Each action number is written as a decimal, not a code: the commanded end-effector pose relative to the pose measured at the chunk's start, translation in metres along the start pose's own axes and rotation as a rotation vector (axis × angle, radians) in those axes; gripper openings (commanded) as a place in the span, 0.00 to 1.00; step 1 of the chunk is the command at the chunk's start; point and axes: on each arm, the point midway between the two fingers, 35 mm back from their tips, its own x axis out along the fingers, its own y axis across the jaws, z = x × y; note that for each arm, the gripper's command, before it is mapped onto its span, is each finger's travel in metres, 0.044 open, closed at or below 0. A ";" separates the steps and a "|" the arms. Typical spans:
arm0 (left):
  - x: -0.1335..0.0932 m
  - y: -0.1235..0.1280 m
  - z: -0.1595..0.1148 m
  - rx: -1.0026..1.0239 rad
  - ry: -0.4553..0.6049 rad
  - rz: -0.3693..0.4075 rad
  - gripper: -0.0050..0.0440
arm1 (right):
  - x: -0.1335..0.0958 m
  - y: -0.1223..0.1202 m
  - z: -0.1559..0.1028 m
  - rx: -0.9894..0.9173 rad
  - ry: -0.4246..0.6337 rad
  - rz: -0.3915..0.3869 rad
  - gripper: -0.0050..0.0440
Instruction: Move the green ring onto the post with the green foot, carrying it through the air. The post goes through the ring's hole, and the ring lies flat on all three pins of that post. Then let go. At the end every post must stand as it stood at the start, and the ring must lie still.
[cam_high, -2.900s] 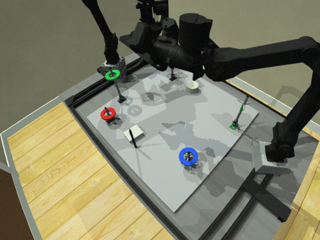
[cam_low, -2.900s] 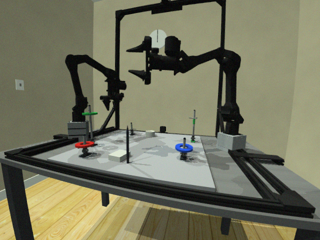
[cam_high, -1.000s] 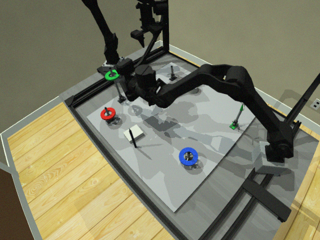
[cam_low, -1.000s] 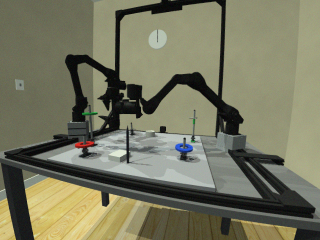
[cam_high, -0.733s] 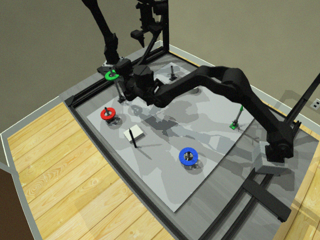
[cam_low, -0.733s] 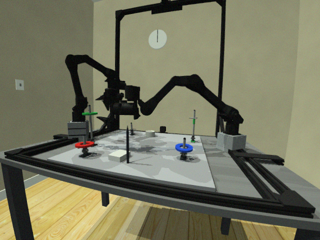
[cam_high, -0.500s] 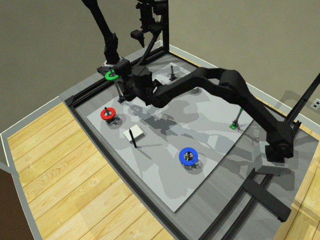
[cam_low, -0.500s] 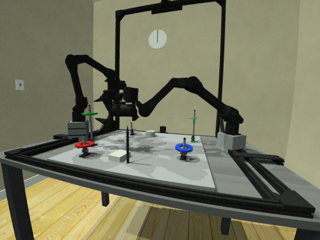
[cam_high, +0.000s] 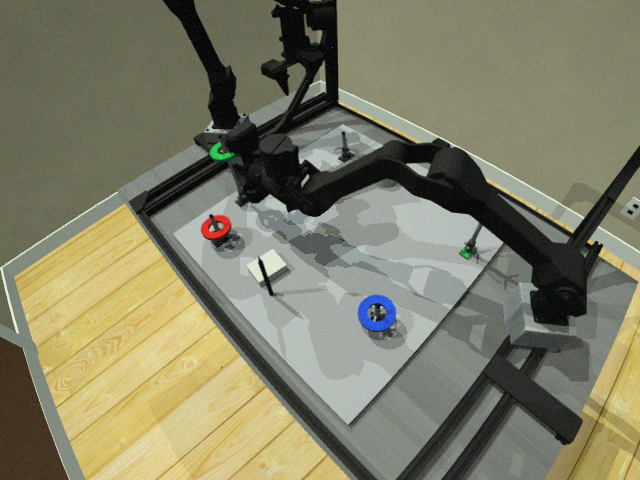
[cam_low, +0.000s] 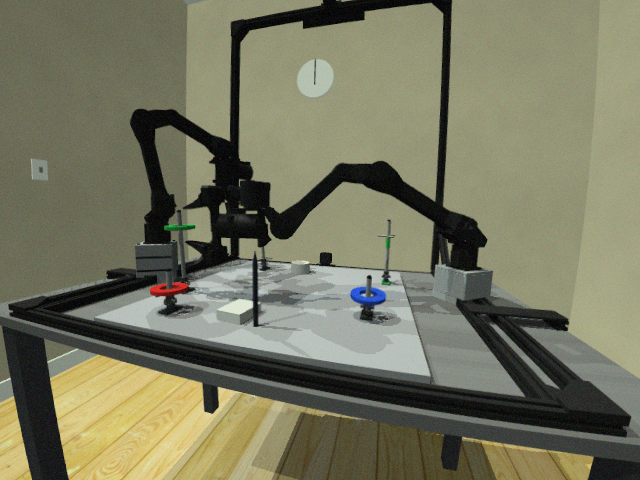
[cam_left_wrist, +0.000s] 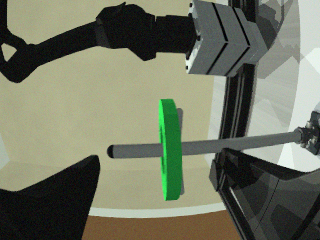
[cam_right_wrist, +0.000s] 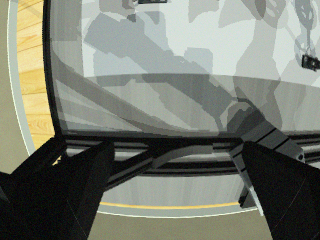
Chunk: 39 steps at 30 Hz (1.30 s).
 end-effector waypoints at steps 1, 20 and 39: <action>0.003 -0.005 -0.001 0.004 0.003 -0.002 0.87 | 0.000 0.000 0.001 -0.003 -0.005 0.000 0.92; 0.003 -0.005 -0.001 0.004 0.003 -0.002 0.28 | 0.000 0.000 0.001 -0.003 -0.005 0.000 0.92; -0.004 -0.005 -0.001 0.004 0.003 -0.002 0.10 | 0.000 0.000 0.001 -0.003 -0.005 0.000 0.92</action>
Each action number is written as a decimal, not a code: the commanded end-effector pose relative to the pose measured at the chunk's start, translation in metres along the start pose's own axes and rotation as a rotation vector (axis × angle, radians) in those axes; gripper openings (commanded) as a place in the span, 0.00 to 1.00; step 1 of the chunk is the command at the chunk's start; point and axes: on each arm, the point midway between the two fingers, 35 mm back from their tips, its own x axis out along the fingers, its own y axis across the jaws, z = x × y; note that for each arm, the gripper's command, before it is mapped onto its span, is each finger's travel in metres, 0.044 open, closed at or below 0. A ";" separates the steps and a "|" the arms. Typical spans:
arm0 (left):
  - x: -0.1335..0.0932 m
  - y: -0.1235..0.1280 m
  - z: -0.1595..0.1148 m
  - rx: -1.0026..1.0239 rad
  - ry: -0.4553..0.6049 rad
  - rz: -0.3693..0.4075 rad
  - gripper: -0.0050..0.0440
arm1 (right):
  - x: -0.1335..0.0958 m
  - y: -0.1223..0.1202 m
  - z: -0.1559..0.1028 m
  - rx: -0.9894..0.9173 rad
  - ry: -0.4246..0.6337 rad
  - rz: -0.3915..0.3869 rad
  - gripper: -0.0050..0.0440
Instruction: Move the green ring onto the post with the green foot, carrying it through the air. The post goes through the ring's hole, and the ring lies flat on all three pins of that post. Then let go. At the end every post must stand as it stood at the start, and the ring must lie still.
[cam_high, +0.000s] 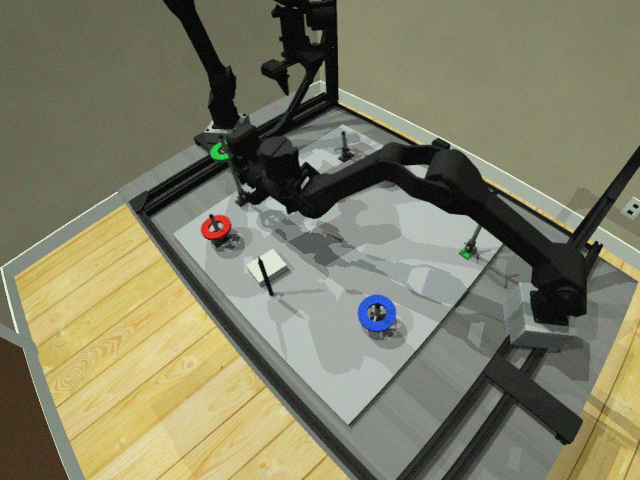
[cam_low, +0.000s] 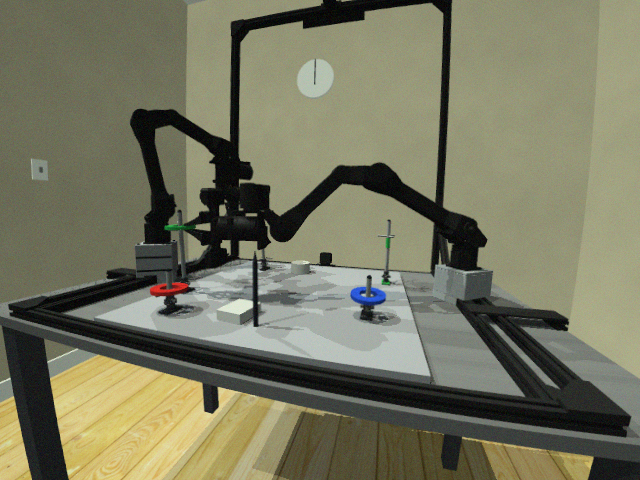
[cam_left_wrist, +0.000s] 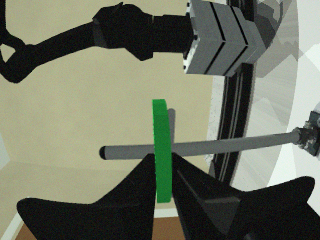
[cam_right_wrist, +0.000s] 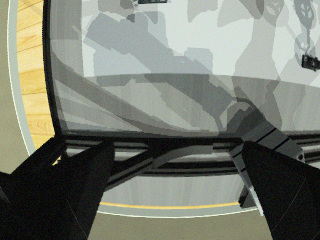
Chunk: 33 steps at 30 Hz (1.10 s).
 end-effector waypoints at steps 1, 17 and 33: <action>-0.007 0.000 -0.001 0.003 0.003 -0.006 0.10 | 0.000 0.000 0.001 -0.003 -0.005 0.000 0.92; -0.011 0.070 0.000 0.003 0.003 -0.006 0.10 | 0.000 0.000 0.001 -0.003 -0.005 0.000 0.92; -0.011 0.070 0.000 0.003 0.003 -0.006 0.10 | 0.000 0.000 0.001 -0.003 -0.005 0.000 0.92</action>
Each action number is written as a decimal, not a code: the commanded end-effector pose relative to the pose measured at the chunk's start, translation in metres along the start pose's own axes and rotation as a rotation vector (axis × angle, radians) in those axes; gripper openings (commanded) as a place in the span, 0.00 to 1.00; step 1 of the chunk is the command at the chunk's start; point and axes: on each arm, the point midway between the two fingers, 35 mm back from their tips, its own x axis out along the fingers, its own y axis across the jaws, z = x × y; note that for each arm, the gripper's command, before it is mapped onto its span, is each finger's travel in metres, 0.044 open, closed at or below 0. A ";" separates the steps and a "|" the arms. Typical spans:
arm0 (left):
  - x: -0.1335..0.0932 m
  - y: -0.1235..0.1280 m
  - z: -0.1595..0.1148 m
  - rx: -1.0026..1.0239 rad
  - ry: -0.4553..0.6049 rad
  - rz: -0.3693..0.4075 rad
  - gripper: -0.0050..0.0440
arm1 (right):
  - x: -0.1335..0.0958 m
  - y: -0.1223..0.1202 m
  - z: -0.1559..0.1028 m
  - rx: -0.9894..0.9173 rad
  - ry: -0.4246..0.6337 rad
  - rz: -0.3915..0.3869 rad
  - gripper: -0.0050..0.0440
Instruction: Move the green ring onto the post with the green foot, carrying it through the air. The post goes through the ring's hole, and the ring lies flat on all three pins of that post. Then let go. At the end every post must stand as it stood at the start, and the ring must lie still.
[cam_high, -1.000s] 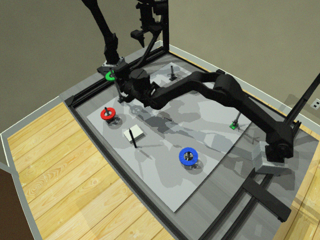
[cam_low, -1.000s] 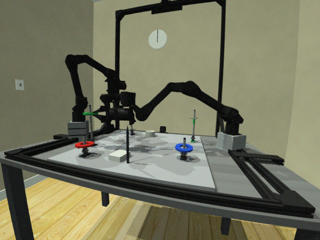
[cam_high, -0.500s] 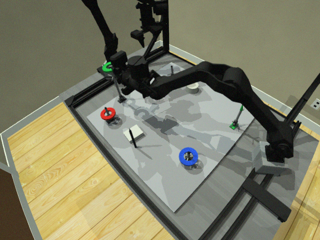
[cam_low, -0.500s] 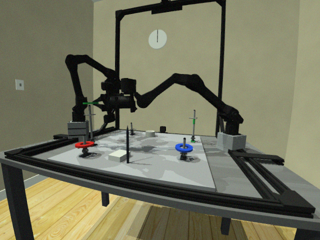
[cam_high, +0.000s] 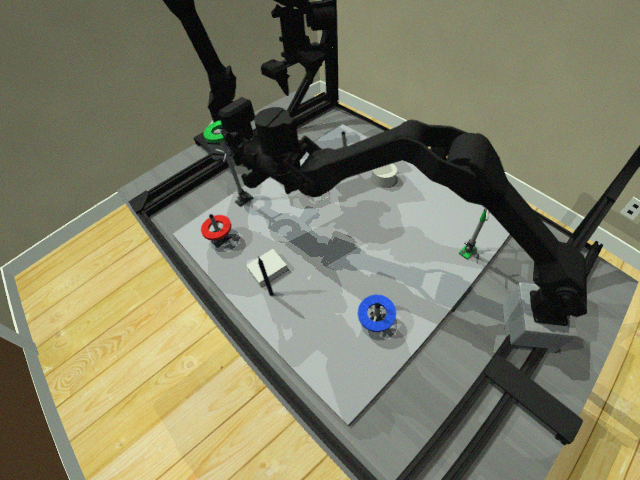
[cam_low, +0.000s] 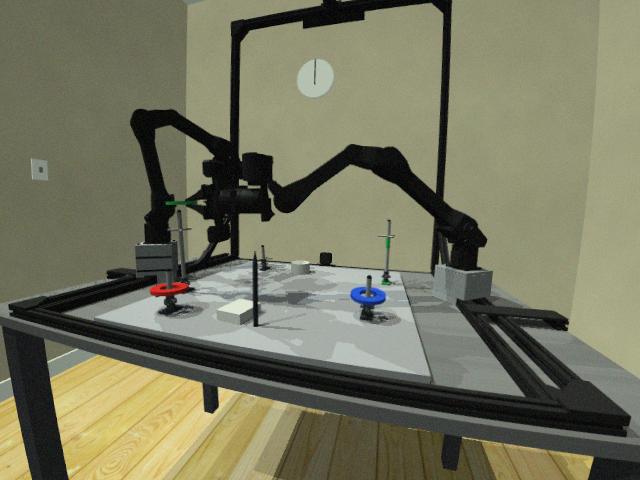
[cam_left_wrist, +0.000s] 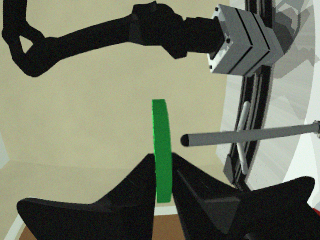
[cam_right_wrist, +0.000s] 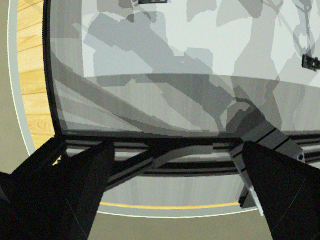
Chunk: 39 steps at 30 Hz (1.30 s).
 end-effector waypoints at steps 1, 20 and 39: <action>0.000 0.009 0.001 0.009 -0.004 0.014 0.10 | 0.000 0.000 0.001 -0.003 -0.005 0.000 0.92; -0.020 0.026 0.012 0.013 -0.010 0.015 0.10 | 0.000 0.000 0.001 -0.003 -0.005 0.000 0.92; -0.071 0.055 0.040 0.023 -0.023 0.019 0.10 | 0.000 0.000 0.001 -0.003 -0.005 0.000 0.92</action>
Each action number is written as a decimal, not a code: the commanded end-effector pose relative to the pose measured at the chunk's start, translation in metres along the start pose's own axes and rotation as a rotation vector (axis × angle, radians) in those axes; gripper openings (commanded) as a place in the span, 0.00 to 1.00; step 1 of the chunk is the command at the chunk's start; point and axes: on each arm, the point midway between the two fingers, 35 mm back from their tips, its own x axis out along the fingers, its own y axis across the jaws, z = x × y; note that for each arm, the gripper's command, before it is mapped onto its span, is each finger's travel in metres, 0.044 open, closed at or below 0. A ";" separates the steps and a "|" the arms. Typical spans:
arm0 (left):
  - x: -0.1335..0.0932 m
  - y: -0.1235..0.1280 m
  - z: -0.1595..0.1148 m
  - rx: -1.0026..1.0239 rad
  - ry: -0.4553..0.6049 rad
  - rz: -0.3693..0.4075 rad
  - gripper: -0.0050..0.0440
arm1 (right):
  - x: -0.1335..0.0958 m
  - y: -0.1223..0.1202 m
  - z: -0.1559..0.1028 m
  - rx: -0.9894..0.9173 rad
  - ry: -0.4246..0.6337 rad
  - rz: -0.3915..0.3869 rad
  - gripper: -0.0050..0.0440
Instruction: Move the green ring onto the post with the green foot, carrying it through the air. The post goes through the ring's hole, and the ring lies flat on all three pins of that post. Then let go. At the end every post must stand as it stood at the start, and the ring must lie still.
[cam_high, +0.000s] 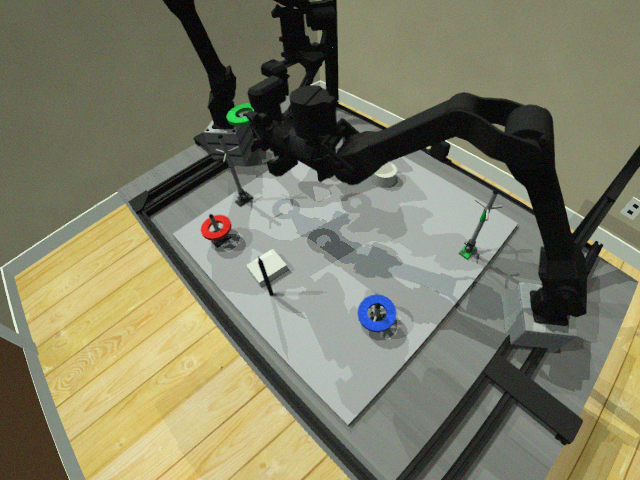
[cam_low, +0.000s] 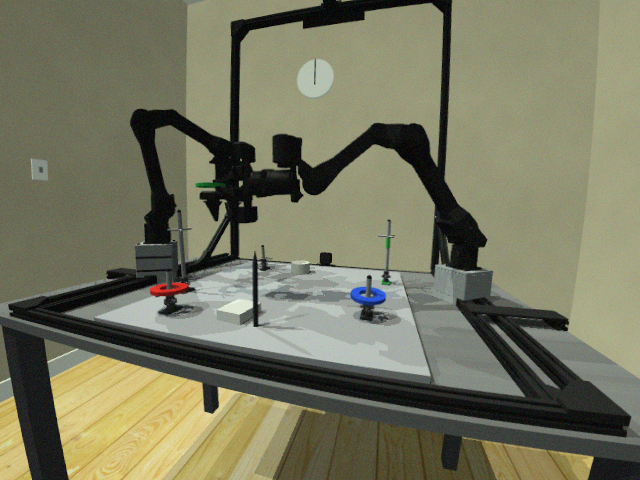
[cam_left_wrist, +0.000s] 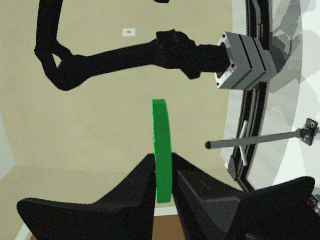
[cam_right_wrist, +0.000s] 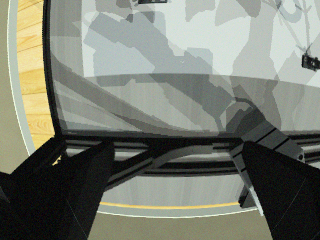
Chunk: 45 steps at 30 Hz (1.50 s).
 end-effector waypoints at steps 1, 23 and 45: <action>-0.014 0.015 0.008 0.014 -0.003 0.018 0.10 | 0.000 0.000 0.001 -0.003 -0.005 0.000 0.92; -0.086 0.031 0.041 0.025 -0.019 0.023 0.10 | 0.000 0.000 0.001 -0.003 -0.005 0.000 0.92; -0.157 0.027 0.070 0.035 -0.034 0.027 0.10 | 0.000 0.000 0.001 -0.003 -0.005 0.000 0.92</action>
